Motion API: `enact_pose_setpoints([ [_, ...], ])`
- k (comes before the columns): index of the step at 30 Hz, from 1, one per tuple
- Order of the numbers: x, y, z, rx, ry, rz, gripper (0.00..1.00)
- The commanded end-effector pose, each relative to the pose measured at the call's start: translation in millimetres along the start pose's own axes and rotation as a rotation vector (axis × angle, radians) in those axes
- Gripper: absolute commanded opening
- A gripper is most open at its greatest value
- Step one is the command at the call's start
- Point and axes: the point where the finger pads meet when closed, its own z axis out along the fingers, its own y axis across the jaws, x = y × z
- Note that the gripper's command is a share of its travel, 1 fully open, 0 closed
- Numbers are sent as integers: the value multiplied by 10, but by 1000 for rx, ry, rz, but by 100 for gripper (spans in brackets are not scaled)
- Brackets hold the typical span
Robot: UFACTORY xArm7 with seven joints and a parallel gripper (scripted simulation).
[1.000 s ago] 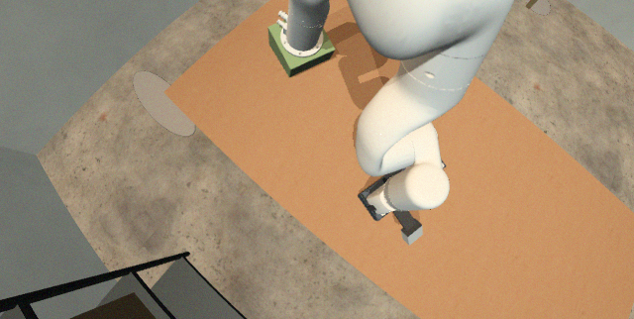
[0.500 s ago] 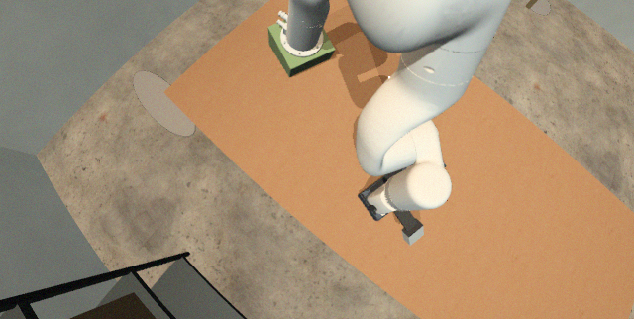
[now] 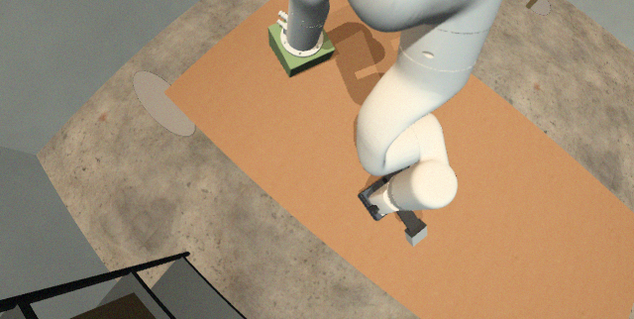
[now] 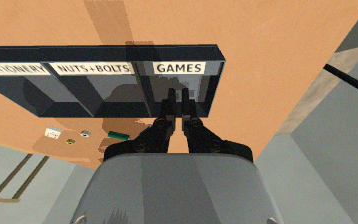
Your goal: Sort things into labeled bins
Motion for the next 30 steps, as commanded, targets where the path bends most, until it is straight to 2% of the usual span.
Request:
enact_pose_setpoints([
  [1,16,2,-79,-1,4,0,7],
  [7,15,2,-304,-1,4,0,7],
  [16,16,2,-304,-1,4,0,7],
  [28,16,-600,-304,0,4,0,7],
  [30,16,-600,-304,0,4,0,7],
])
